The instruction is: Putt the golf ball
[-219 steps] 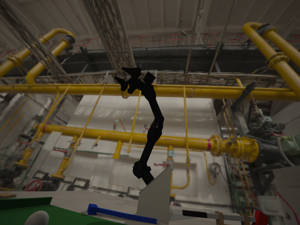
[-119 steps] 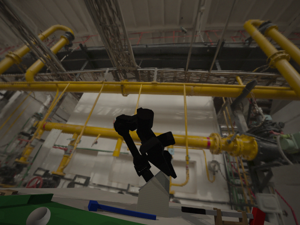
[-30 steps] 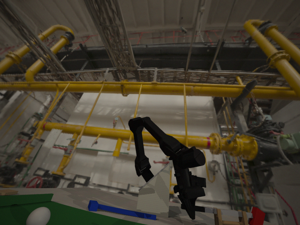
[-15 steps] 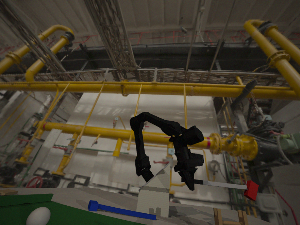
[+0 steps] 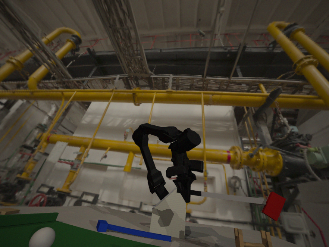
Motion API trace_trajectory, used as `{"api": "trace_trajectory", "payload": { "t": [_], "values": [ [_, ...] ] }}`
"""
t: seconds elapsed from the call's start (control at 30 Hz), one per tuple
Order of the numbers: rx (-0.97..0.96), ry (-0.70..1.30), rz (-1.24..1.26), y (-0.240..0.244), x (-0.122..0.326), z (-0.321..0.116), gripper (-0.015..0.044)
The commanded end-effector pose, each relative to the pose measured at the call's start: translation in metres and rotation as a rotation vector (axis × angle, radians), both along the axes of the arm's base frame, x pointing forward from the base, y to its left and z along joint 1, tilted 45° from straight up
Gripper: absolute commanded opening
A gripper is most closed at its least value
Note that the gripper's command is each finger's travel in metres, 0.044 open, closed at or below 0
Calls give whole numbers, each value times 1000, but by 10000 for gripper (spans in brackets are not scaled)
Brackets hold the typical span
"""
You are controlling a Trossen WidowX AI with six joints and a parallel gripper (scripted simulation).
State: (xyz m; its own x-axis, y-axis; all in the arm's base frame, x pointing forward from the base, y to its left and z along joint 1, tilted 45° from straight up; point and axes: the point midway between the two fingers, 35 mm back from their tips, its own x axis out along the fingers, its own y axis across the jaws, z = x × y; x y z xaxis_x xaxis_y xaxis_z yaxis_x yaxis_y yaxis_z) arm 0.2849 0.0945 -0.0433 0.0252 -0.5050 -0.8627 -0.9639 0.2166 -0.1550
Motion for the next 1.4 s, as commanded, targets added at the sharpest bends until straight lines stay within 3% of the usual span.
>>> {"api": "trace_trajectory", "payload": {
  "t": [0.0, 0.57, 1.17, 1.37],
  "values": [
    [-1, -101, -123, -19, 11, 28, 0],
    [-54, -454, -605, -114, 19, 124, 0],
    [-159, -851, -1102, -208, -33, 217, 0],
    [-170, -886, -1142, -215, -40, 224, 0]
  ]
}}
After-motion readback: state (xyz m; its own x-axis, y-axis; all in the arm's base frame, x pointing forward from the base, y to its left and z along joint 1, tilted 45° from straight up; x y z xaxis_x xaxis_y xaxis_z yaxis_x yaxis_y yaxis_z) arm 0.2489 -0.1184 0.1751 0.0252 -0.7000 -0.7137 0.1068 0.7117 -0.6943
